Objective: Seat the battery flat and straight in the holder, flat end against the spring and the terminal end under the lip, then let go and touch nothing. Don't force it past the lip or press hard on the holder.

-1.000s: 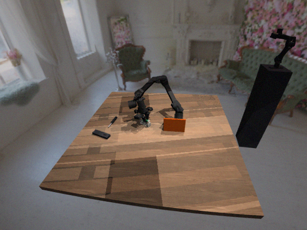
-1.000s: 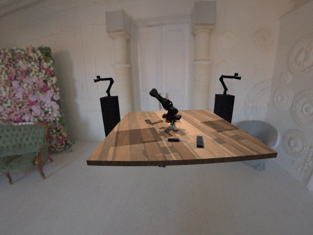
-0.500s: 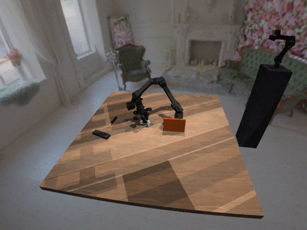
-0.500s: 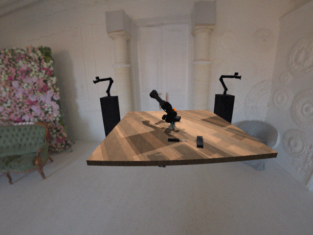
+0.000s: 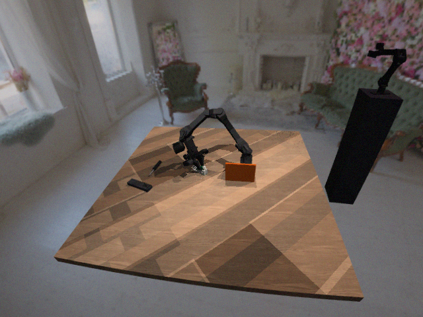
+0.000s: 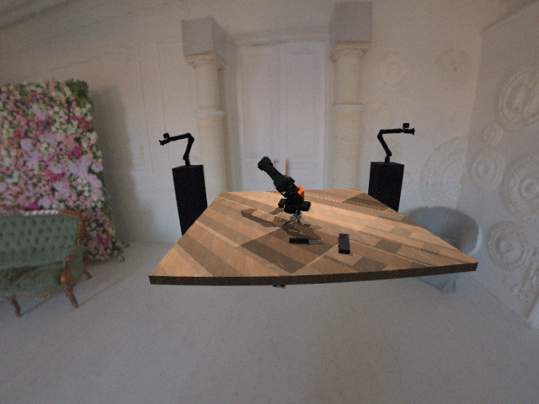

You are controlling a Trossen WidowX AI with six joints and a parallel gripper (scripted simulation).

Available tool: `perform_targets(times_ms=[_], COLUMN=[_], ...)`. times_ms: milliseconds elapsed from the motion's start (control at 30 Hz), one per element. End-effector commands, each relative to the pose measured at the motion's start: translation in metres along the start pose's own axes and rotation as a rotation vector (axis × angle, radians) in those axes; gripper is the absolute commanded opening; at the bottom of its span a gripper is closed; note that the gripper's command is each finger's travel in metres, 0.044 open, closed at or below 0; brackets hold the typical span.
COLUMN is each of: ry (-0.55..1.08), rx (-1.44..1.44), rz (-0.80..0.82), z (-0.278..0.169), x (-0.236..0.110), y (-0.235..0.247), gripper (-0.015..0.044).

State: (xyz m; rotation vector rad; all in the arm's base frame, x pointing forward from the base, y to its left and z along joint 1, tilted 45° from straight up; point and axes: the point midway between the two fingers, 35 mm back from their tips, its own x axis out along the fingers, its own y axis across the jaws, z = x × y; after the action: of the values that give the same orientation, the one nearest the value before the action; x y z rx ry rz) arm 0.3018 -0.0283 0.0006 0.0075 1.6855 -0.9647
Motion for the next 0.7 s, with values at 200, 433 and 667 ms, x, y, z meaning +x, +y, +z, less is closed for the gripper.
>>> perform_targets(times_ms=[200,433,667], ry=[0.006,0.007,0.009], rx=[-0.004,-0.004,-0.004], rz=[0.000,-0.002,-0.003], z=[0.006,0.011,0.015], x=[-0.002,-0.004,-0.006], y=[0.001,0.001,0.001], gripper=[0.0079,0.0079,0.0079])
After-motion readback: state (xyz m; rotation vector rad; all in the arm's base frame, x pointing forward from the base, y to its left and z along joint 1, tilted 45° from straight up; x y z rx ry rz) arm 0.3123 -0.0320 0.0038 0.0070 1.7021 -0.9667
